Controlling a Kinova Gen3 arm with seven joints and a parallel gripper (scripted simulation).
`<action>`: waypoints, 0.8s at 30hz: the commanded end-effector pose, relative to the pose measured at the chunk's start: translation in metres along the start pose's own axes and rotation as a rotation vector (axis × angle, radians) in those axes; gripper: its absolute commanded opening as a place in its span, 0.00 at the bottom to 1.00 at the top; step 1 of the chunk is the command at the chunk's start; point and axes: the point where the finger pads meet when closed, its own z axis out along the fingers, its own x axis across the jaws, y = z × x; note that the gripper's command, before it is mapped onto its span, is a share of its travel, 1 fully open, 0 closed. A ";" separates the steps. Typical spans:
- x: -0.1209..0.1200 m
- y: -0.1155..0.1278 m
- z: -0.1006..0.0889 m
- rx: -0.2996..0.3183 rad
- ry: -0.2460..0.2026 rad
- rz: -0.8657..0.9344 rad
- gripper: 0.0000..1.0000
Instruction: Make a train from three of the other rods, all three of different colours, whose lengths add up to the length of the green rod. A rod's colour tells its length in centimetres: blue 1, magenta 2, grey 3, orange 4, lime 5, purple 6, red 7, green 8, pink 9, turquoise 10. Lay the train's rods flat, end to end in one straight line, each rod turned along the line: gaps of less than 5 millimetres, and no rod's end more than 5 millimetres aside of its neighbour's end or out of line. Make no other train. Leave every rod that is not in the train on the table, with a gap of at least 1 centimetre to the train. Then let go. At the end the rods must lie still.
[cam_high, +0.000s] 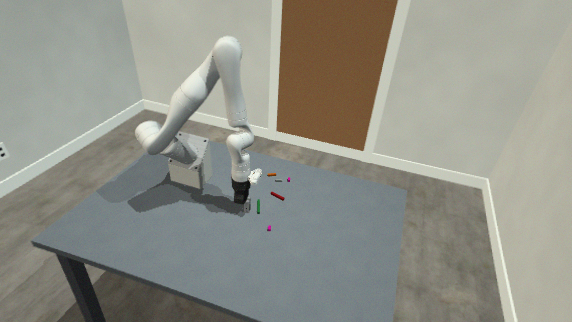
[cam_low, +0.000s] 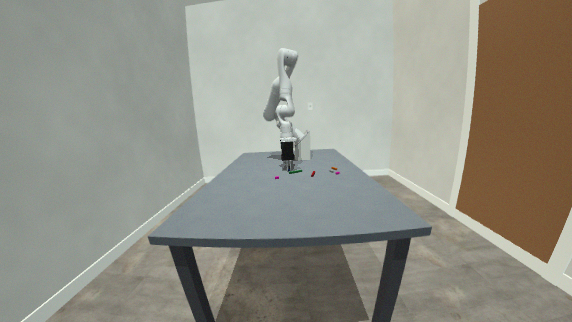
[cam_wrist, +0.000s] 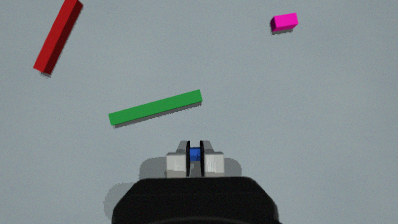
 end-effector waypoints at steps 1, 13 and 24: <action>0.000 0.000 0.000 0.001 0.000 0.000 0.24; 0.000 0.000 0.000 0.001 0.000 0.000 0.24; 0.000 0.000 0.000 0.001 0.000 0.000 0.42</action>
